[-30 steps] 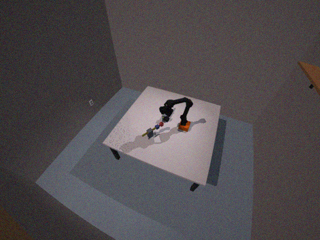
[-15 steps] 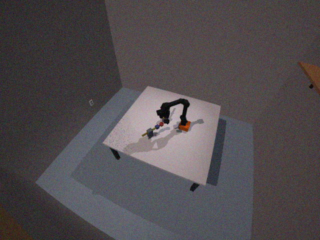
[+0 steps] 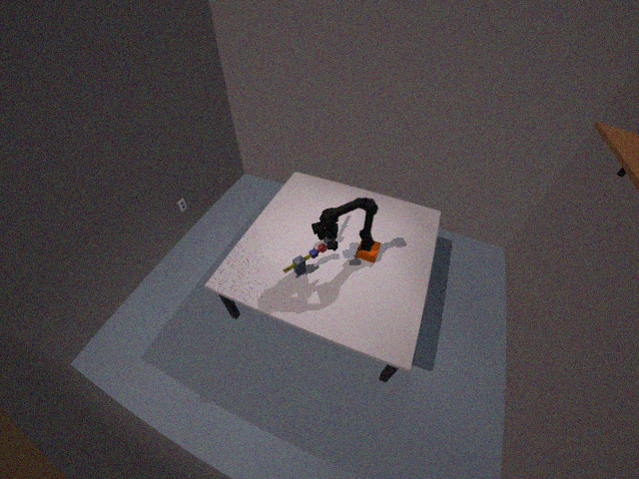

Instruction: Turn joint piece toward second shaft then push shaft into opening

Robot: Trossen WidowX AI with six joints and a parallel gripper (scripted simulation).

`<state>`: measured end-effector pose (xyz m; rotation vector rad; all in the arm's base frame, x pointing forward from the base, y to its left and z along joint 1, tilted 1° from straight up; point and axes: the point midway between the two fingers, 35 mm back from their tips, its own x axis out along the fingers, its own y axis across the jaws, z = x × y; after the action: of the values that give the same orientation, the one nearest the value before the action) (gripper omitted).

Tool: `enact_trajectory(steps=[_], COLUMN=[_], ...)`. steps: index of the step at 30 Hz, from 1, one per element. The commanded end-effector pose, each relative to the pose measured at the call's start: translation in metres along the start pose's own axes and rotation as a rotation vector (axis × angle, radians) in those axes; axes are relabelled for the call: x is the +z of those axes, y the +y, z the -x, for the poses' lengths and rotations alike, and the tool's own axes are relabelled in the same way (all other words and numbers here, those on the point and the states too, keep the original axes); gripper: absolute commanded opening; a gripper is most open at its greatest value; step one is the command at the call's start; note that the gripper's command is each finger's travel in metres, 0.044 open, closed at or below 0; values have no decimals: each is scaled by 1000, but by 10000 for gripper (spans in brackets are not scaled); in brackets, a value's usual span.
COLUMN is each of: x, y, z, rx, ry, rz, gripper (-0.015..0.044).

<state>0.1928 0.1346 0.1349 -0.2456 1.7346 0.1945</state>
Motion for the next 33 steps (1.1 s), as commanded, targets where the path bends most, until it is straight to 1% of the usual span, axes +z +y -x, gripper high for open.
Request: enact_trajectory(steps=[1,7,11,29,33], x=[2,4,6,66,71], y=[0,0,0,0,0], z=[-19,-36,-36,-24,-24], rx=[1,1,0,1,1], ry=[11,12,11,6,6], rz=[7,7,6,6,7], gripper=[440,440,440,440,440])
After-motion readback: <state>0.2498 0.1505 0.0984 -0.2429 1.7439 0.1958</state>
